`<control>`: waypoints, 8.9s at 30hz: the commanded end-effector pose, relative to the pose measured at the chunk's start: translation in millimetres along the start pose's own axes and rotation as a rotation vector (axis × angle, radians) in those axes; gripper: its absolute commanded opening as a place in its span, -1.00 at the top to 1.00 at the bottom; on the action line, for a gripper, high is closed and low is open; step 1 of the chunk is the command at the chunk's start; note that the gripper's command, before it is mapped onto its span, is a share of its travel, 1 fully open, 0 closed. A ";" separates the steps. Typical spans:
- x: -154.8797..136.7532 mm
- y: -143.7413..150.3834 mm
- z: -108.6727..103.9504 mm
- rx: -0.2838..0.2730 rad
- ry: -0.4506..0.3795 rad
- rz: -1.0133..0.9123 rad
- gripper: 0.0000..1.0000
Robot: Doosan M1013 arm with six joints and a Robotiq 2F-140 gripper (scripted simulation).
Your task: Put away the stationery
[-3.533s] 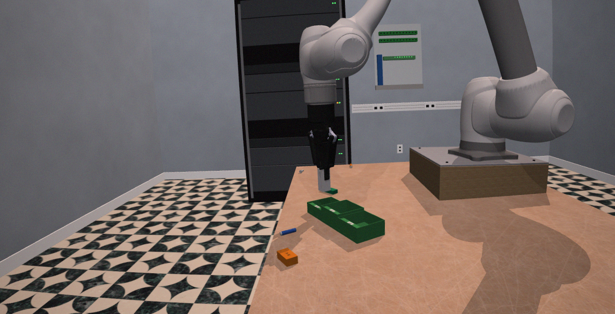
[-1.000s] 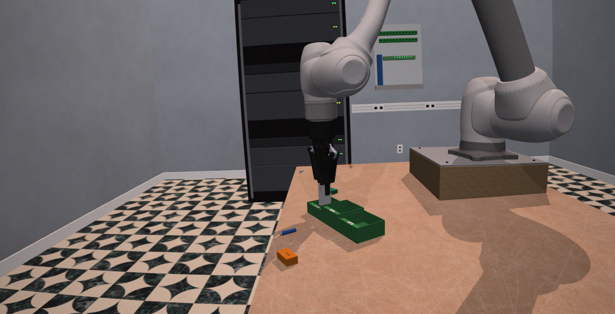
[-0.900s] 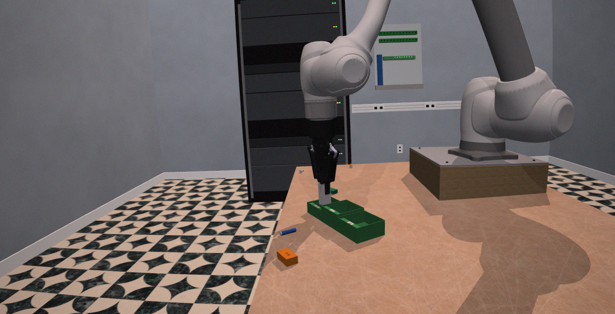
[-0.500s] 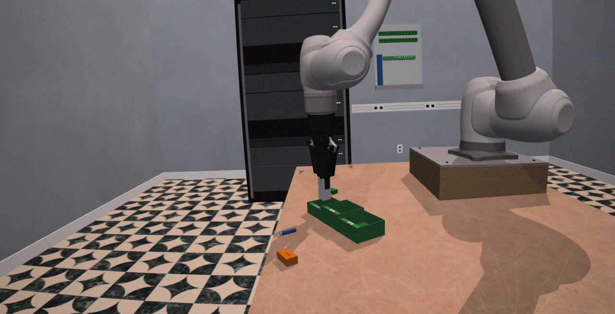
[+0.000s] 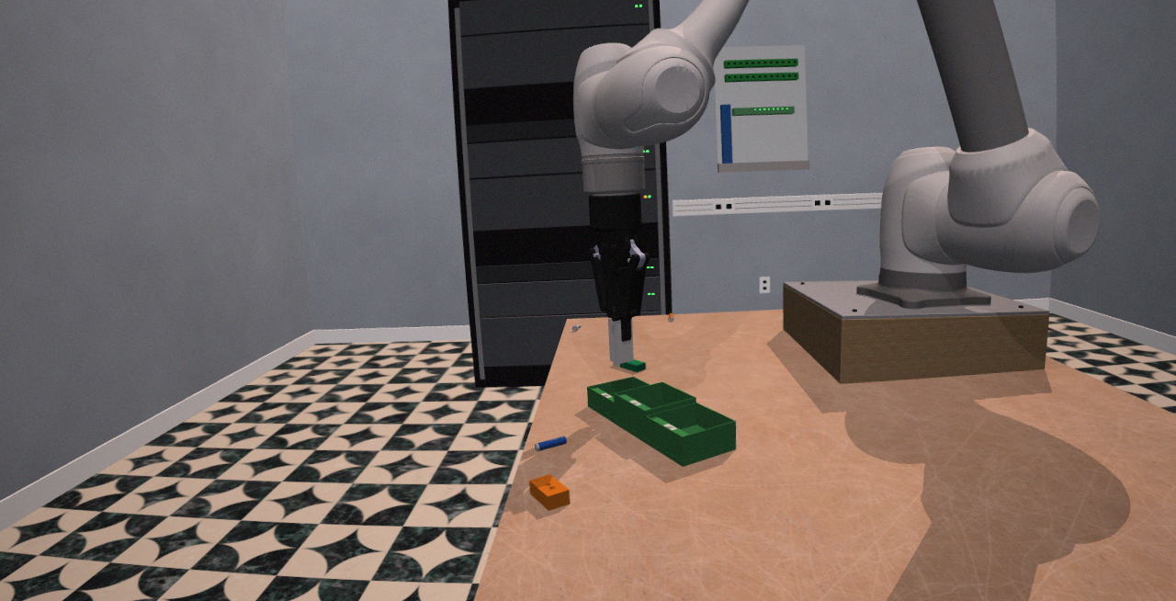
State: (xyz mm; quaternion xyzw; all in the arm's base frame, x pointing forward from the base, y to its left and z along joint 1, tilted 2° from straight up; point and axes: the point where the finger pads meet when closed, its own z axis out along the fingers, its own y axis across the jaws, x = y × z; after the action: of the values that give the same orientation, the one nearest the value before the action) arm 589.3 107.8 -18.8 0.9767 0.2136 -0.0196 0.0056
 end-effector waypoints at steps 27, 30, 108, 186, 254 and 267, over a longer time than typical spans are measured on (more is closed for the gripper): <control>3.3 -80.7 17.8 0.000 0.001 0.000 0.70; 3.3 -80.7 25.8 0.000 0.001 0.000 0.70; 3.3 -80.7 39.9 0.000 0.001 0.000 0.70; 11.7 -164.0 58.5 0.000 0.001 0.000 0.70; 11.7 -164.0 2.5 0.000 0.001 0.000 0.70; 11.6 -164.1 -76.0 0.000 0.001 0.000 0.70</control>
State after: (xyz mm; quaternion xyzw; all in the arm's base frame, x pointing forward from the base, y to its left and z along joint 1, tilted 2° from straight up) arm 532.8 262.5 31.0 0.9767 0.2137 -0.0191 0.0056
